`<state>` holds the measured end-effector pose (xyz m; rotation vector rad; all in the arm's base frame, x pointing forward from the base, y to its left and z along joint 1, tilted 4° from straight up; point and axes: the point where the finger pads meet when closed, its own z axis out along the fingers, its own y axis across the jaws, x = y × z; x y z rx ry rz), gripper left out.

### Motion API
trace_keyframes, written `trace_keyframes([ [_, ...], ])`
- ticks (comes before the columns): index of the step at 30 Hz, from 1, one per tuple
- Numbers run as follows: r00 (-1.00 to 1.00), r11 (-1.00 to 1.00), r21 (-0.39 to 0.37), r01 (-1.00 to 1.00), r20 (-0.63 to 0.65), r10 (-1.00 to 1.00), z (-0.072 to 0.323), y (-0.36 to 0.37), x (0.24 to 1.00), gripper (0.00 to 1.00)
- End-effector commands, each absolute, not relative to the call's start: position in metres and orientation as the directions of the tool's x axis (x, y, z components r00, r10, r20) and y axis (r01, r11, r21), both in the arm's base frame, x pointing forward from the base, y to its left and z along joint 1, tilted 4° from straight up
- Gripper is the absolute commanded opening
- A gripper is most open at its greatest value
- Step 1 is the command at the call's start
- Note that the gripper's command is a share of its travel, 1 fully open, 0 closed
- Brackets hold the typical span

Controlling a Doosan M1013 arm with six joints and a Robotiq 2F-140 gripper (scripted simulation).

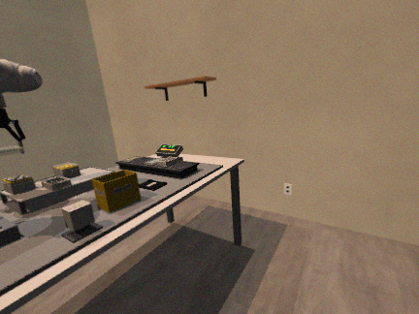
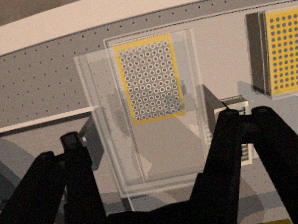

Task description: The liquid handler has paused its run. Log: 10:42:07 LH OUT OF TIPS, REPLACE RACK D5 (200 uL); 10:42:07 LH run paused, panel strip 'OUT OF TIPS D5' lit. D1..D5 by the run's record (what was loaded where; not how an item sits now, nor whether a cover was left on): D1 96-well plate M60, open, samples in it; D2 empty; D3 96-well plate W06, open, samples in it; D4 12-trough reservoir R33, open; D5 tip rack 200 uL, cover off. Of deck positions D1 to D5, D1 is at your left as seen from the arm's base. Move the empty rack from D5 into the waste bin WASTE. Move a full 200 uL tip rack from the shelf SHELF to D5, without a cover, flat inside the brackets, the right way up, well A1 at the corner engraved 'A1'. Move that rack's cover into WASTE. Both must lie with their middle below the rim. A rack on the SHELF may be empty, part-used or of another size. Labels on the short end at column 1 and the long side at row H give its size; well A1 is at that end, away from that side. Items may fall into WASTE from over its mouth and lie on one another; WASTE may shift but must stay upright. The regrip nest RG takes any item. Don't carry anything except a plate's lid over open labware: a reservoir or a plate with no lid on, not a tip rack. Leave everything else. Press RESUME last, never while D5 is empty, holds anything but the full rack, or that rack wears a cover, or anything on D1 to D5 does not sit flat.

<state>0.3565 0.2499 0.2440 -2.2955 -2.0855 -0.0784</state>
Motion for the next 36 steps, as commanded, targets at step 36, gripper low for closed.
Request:
trace_keyframes([
  [36,0.095,-0.096,0.005,0.995,0.064,0.993,0.234,0.086,0.342,0.0],
])
